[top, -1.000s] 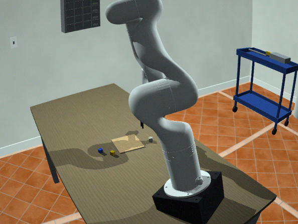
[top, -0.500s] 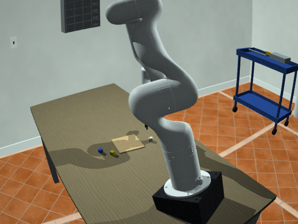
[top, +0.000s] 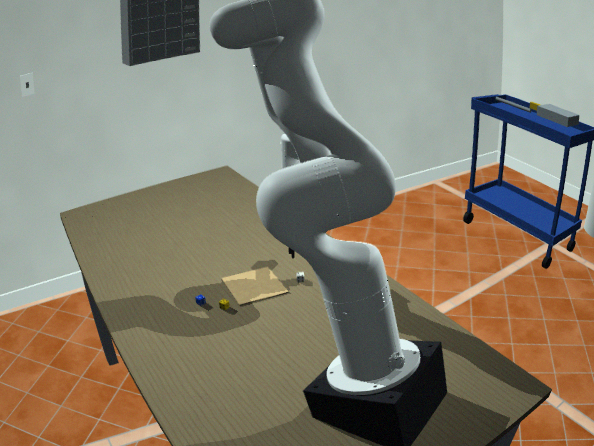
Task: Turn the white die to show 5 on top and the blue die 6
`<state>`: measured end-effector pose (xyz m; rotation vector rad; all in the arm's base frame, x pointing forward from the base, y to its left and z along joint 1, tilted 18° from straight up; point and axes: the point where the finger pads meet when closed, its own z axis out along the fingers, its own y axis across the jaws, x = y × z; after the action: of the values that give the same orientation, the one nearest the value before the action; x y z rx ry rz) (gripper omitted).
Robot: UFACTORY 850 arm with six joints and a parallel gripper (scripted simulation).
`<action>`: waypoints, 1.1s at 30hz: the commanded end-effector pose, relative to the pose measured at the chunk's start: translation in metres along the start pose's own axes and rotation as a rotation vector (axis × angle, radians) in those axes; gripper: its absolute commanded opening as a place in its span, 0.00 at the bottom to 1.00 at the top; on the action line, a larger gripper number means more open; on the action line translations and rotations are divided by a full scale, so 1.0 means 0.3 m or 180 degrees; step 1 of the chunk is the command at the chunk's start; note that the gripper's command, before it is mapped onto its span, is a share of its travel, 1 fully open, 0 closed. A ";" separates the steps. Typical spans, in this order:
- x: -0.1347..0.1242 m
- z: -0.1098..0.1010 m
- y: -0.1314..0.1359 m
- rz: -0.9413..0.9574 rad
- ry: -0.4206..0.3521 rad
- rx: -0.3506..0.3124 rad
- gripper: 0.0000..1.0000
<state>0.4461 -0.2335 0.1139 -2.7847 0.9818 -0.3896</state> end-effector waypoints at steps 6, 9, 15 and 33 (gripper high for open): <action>0.002 -0.001 0.000 -0.0001 0.0004 0.0000 0.36; 0.002 0.000 0.000 -0.0001 0.0004 0.0000 0.36; 0.003 0.009 0.000 0.0000 0.0002 -0.0001 0.36; 0.005 0.069 -0.001 0.0000 0.0000 -0.0001 0.36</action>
<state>0.4515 -0.2326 0.0986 -2.7855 0.9820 -0.3846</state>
